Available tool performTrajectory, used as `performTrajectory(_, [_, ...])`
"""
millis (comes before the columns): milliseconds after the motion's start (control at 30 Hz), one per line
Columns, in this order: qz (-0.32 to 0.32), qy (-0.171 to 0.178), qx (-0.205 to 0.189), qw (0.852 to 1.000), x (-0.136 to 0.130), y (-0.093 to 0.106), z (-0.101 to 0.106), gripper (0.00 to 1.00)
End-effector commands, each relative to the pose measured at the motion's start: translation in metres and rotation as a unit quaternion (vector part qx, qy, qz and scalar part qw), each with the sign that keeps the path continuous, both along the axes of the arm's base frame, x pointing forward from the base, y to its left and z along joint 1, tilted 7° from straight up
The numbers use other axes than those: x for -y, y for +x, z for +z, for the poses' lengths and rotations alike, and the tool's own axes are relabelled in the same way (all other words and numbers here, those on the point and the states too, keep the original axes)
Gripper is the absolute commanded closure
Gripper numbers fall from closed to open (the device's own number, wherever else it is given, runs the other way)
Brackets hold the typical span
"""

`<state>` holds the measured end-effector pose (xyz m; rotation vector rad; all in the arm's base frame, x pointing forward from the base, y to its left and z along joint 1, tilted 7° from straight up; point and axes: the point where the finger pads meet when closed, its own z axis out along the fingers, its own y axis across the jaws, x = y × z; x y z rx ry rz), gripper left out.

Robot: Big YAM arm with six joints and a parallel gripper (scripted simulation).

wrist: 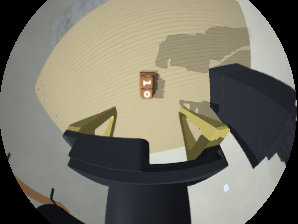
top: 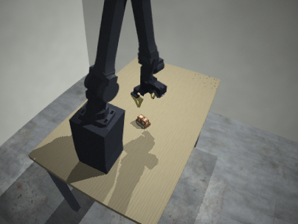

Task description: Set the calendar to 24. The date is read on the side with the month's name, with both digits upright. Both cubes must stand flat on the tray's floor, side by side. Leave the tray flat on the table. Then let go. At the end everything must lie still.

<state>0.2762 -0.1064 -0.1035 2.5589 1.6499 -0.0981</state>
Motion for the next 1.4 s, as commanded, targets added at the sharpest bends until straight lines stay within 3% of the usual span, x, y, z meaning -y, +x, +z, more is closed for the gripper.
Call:
performTrajectory(0, [-0.013, -0.004, 0.01, 1.0, 0.006, 0.01, -0.003, 0.0])
performTrajectory(67, [-0.014, -0.006, 0.014, 1.0, 0.011, 0.015, -0.01, 0.0])
performTrajectory(200, [-0.004, -0.006, 0.008, 1.0, 0.015, 0.011, -0.053, 0.0])
performTrajectory(267, [-0.003, -0.006, 0.008, 1.0, 0.015, 0.01, -0.058, 0.0])
performTrajectory(300, [0.002, -0.006, 0.008, 1.0, 0.012, 0.011, -0.058, 0.56])
performTrajectory(367, [0.007, -0.011, 0.024, 1.0, 0.012, 0.022, -0.048, 0.56])
performTrajectory(600, [0.005, -0.011, 0.023, 1.0, 0.013, 0.021, -0.048, 0.56])
performTrajectory(633, [0.005, -0.003, -0.002, 1.0, 0.008, 0.005, -0.058, 0.56])
performTrajectory(700, [0.005, -0.002, -0.003, 1.0, 0.008, 0.004, -0.058, 0.56])
performTrajectory(800, [0.005, -0.008, 0.013, 1.0, 0.011, 0.013, -0.049, 0.56])
performTrajectory(1367, [0.005, -0.005, 0.004, 1.0, 0.009, 0.008, -0.054, 0.56])
